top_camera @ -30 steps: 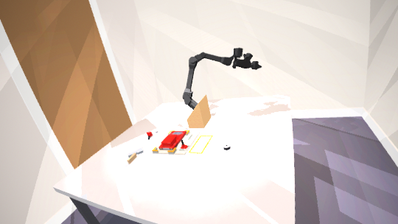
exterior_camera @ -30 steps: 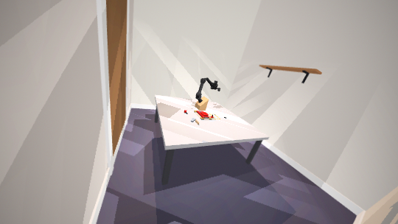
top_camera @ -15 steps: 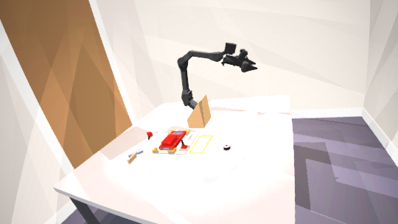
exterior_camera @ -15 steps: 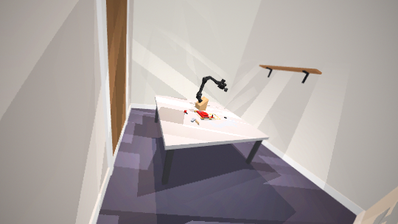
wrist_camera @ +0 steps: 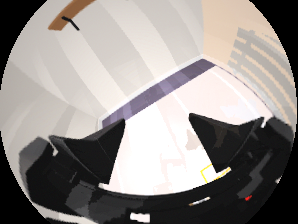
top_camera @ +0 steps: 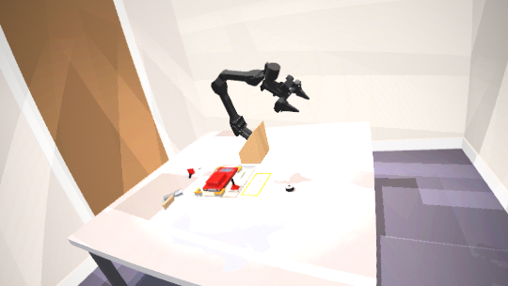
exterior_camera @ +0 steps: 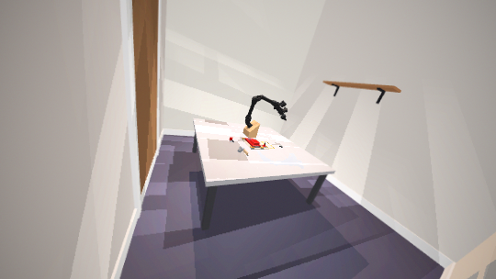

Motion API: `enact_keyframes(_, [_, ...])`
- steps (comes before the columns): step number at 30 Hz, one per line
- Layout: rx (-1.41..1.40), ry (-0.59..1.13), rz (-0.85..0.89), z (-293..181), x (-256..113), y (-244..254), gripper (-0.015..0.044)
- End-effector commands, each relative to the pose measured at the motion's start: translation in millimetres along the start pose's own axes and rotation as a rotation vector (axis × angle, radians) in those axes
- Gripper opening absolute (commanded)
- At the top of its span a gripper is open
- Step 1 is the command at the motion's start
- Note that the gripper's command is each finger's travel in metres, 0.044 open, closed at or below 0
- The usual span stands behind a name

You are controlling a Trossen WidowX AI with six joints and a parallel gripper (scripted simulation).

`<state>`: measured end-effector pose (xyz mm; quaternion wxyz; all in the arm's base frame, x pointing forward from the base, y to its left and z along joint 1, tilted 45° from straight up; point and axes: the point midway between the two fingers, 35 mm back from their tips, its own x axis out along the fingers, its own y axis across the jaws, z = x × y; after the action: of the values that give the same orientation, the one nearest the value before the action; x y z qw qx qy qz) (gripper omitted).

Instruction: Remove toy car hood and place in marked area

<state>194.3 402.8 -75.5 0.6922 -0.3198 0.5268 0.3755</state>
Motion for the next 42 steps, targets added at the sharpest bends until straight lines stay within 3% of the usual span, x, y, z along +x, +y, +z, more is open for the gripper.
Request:
enact_keyframes(1, [0.134, 0.06, -0.118, -14.6, -14.6, -66.7, 0.044])
enact_keyframes(12, [0.47, 0.234, -0.412, -87.0, -73.7, -223.3, 0.044])
enact_keyframes(21, [0.719, 0.424, -0.627, -182.2, -140.6, -311.1, 0.044])
enact_keyframes(30, [0.917, 0.63, -0.793, -280.6, -211.1, -351.7, 0.044])
enact_keyframes(42, [0.92, 0.634, -0.795, -282.8, -211.4, -354.1, 0.044])
